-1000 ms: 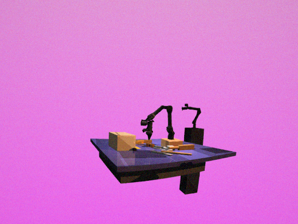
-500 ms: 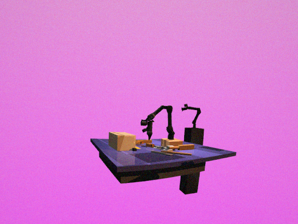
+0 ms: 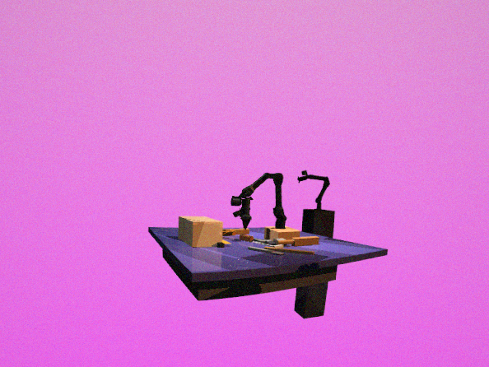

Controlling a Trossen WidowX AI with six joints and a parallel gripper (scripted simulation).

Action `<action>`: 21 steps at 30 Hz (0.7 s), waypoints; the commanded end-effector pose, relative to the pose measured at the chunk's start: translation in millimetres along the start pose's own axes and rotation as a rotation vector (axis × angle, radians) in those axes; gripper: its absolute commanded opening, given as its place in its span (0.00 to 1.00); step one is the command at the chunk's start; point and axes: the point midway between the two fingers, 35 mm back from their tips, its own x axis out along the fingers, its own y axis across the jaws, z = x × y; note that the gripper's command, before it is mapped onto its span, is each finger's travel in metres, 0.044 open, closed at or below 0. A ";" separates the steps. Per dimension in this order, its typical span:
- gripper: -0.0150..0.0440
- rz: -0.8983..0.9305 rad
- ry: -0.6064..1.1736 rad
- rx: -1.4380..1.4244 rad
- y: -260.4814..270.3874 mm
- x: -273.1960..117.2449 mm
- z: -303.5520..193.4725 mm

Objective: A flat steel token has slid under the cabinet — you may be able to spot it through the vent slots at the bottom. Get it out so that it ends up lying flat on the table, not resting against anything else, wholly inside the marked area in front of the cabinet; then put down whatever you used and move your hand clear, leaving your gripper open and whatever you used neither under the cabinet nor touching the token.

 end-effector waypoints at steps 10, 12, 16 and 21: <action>0.71 -0.002 -0.002 -0.104 -0.2 -0.6 0.1; 0.71 -0.002 -0.002 -0.120 -0.2 -0.6 0.1; 0.71 -0.002 -0.001 -0.152 -0.1 -0.6 0.1; 0.71 -0.002 -0.001 -0.193 -0.1 -0.6 0.0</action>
